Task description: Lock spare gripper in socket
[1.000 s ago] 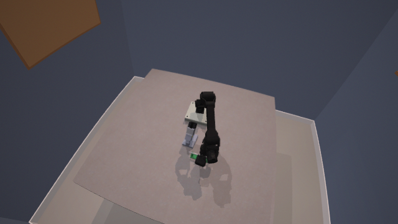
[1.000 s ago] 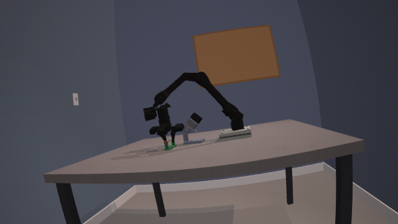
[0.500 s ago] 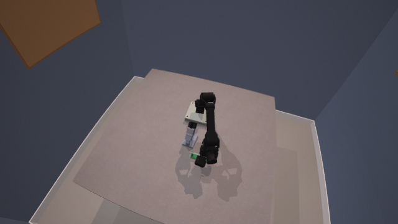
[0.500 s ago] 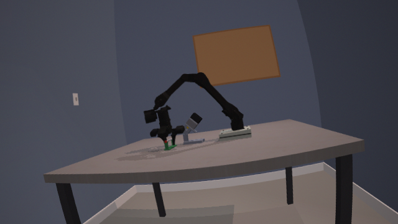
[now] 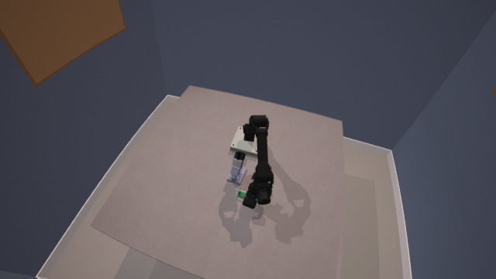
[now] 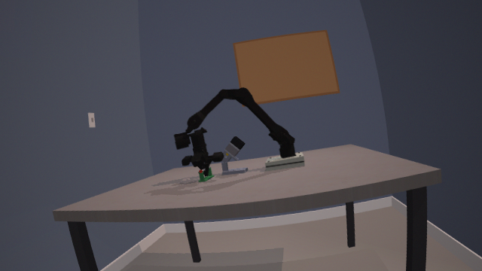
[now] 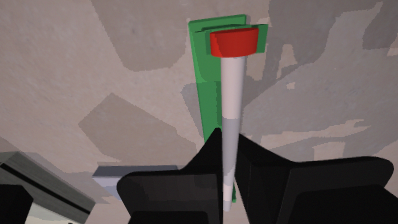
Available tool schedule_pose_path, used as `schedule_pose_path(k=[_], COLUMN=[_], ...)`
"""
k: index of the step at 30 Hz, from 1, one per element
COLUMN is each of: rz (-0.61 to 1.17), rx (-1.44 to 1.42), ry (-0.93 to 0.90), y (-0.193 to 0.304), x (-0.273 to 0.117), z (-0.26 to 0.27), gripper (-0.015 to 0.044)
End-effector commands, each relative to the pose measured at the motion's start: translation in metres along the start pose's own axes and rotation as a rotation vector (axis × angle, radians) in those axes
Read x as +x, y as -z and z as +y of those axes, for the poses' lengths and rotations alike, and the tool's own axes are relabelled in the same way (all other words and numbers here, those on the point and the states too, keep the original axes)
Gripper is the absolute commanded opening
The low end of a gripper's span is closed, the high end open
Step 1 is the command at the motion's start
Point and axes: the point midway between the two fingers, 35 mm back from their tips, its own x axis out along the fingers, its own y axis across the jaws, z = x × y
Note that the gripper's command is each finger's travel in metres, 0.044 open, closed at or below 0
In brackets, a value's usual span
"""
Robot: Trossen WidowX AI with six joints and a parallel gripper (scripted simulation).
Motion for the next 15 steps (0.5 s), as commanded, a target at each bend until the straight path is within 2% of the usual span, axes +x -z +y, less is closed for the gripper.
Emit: schedule_pose_path(k=[1,15], rz=[0.006,0.006], rx=[-0.005,-0.005], ry=[0.000,0.000], y=[0.001,0.011], x=[0.000,-0.040], z=[0.000,-0.002], gripper=[0.0000,0.0000])
